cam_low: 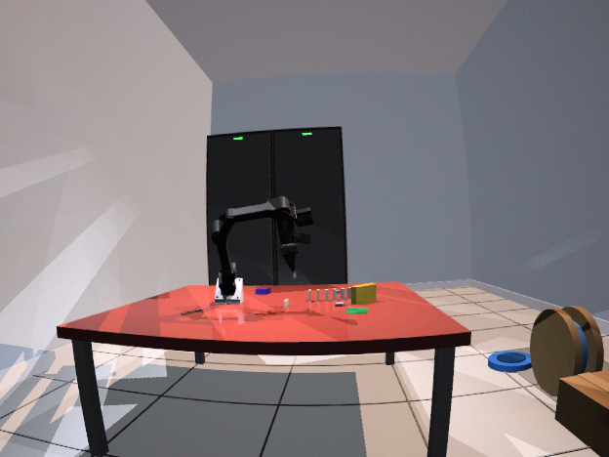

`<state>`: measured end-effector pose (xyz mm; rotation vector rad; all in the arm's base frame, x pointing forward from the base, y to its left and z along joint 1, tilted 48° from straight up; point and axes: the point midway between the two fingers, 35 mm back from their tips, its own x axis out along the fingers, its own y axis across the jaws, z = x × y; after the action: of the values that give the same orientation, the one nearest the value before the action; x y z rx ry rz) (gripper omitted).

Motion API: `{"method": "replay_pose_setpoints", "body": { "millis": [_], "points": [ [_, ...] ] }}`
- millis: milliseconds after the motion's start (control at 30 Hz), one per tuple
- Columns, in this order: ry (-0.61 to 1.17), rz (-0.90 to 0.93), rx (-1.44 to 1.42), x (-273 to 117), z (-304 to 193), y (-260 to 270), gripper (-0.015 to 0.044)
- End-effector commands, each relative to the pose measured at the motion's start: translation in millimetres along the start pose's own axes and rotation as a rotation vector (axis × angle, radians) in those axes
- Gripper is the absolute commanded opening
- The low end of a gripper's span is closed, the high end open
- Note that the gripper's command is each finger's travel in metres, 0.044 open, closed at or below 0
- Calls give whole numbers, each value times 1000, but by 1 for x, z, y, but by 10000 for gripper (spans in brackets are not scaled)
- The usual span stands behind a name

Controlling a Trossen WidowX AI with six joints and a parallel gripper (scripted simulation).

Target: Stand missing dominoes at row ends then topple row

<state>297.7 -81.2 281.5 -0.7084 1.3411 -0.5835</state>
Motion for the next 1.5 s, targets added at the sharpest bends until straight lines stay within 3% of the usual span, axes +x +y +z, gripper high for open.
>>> {"method": "replay_pose_setpoints", "body": {
  "millis": [0, 233, 500, 833, 1467],
  "points": [
    [2, 23, -8, -2, 16, 30, 107],
    [51, 73, 8, -3, 49, 148, 107],
    [127, 33, 61, -6, 36, 278, 107],
    [131, 27, 65, -2, 34, 287, 107],
    [132, 28, 72, 84, 29, 291, 107]
  ]
}}
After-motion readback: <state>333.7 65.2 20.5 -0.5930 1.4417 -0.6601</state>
